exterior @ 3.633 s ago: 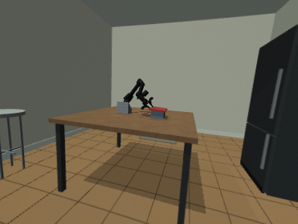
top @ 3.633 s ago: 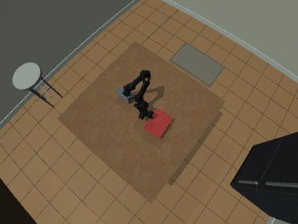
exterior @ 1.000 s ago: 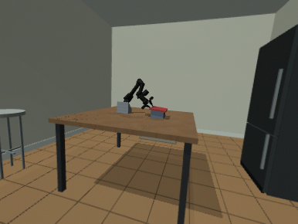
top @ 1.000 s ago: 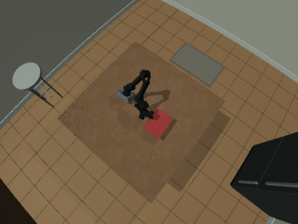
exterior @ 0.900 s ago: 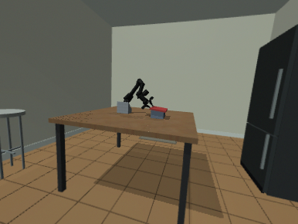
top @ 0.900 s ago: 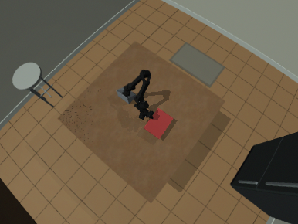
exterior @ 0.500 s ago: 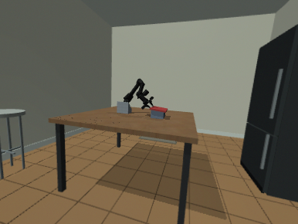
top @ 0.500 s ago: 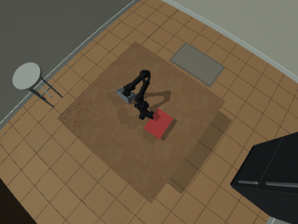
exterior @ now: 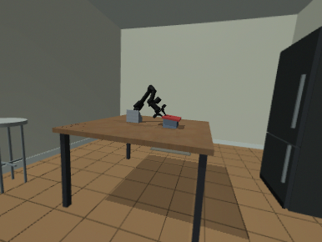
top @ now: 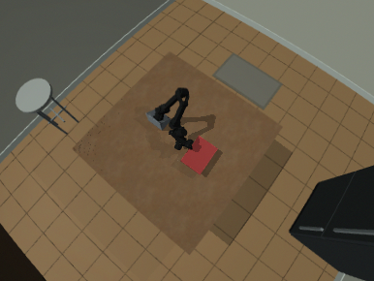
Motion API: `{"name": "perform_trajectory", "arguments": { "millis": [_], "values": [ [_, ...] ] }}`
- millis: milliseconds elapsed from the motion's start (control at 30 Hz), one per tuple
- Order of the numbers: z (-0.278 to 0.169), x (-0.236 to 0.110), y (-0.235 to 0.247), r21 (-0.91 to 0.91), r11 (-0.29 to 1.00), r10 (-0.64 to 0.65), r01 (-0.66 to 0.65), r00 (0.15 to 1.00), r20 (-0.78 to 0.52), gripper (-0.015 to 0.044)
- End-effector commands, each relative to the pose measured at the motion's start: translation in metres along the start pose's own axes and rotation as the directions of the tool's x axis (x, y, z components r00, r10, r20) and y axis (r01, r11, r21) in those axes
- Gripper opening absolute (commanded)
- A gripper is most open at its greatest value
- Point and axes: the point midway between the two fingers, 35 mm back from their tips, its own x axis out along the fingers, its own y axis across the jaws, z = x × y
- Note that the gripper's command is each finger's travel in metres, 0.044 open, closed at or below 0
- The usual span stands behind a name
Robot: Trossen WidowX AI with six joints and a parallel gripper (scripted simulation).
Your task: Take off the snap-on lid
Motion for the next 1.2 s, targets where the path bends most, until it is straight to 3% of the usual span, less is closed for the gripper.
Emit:
{"name": "perform_trajectory", "arguments": {
  "millis": [0, 1167],
  "values": [
    [0.0, 0.0, 0.0, 0.002, 1.0, -0.001, 0.001, 1.0, 0.002, 0.0],
    [0.0, -0.021, 0.043, 0.001, 1.0, -0.001, 0.001, 1.0, 0.005, 0.0]
  ]
}}
